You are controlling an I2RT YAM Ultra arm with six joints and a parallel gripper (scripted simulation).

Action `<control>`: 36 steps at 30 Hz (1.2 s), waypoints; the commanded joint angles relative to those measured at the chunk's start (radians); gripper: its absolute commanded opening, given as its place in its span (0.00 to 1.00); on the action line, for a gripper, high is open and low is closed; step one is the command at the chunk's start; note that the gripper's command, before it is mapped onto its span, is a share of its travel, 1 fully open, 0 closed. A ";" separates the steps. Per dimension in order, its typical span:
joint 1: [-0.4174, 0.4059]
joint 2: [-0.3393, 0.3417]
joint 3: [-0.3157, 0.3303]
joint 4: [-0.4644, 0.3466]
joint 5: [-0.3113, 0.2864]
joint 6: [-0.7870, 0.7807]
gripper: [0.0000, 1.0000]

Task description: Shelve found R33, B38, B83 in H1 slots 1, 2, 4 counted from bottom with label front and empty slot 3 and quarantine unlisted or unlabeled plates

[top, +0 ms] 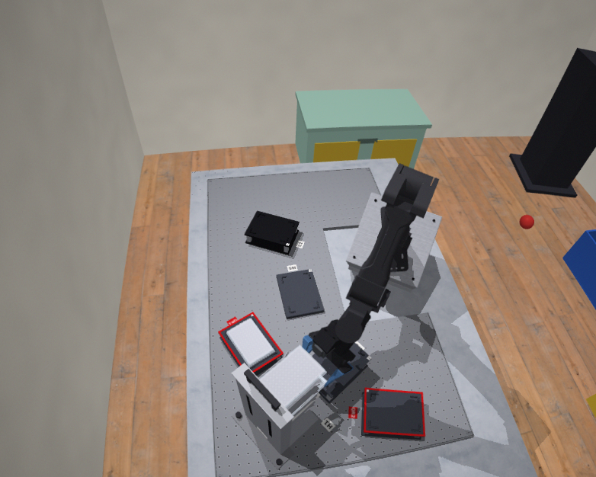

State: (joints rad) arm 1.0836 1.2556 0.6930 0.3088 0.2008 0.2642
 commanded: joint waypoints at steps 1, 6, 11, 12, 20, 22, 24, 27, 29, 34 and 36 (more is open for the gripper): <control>0.014 -0.044 -0.027 0.020 0.018 0.008 0.86; 0.024 -0.063 -0.053 0.027 0.027 0.011 0.86; 0.027 -0.074 -0.059 0.030 0.032 0.011 0.86; 0.032 -0.078 -0.073 0.031 0.034 0.012 0.86; 0.048 -0.109 -0.114 0.040 0.050 0.017 0.86; 0.052 -0.116 -0.124 0.042 0.054 0.018 0.86; 0.057 -0.124 -0.134 0.044 0.059 0.019 0.86; 0.059 -0.128 -0.139 0.045 0.061 0.020 0.86; 0.063 -0.136 -0.149 0.046 0.065 0.020 0.86; 0.075 -0.156 -0.173 0.050 0.077 0.023 0.86; 0.080 -0.164 -0.183 0.052 0.081 0.025 0.86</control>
State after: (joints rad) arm 1.1496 1.1313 0.5297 0.3405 0.2630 0.2806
